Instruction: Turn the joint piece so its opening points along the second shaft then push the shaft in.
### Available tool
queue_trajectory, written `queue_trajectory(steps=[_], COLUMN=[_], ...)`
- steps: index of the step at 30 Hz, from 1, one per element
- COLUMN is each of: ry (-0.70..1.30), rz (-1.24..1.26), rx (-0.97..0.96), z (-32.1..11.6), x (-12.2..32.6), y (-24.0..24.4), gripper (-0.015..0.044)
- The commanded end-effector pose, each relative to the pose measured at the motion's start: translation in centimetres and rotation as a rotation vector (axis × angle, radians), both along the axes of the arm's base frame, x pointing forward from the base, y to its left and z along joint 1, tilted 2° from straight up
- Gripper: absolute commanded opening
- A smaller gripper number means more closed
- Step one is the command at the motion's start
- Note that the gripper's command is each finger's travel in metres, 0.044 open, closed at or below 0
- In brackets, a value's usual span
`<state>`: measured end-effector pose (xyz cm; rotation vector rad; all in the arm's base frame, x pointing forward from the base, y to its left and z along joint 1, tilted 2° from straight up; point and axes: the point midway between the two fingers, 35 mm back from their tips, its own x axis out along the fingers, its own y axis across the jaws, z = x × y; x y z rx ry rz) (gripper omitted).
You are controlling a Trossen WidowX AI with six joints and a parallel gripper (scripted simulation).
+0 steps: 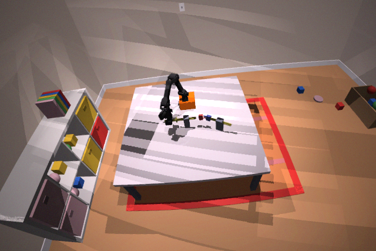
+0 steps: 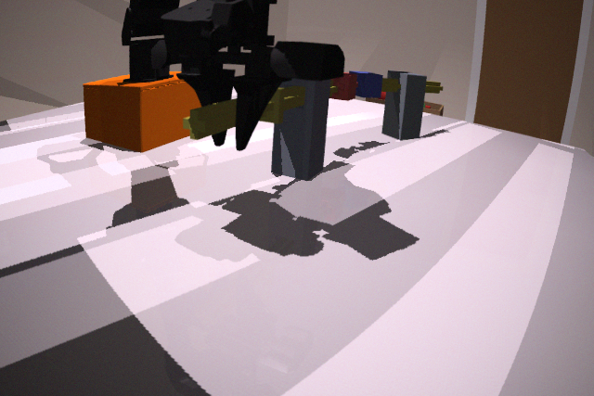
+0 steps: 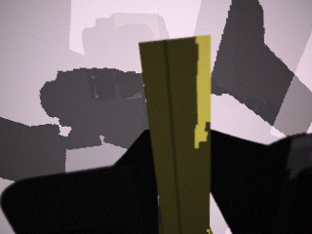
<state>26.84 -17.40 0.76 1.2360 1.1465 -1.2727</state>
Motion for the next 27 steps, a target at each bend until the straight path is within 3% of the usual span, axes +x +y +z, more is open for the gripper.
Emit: queue_trajectory(steps=[1,27], ry=[-0.001,-0.001], rz=[-0.003,-0.003], rx=[-0.003,0.0], z=[-0.2,-0.3], x=[0.1,0.4], y=[0.7,4.5], gripper=[0.0,0.0])
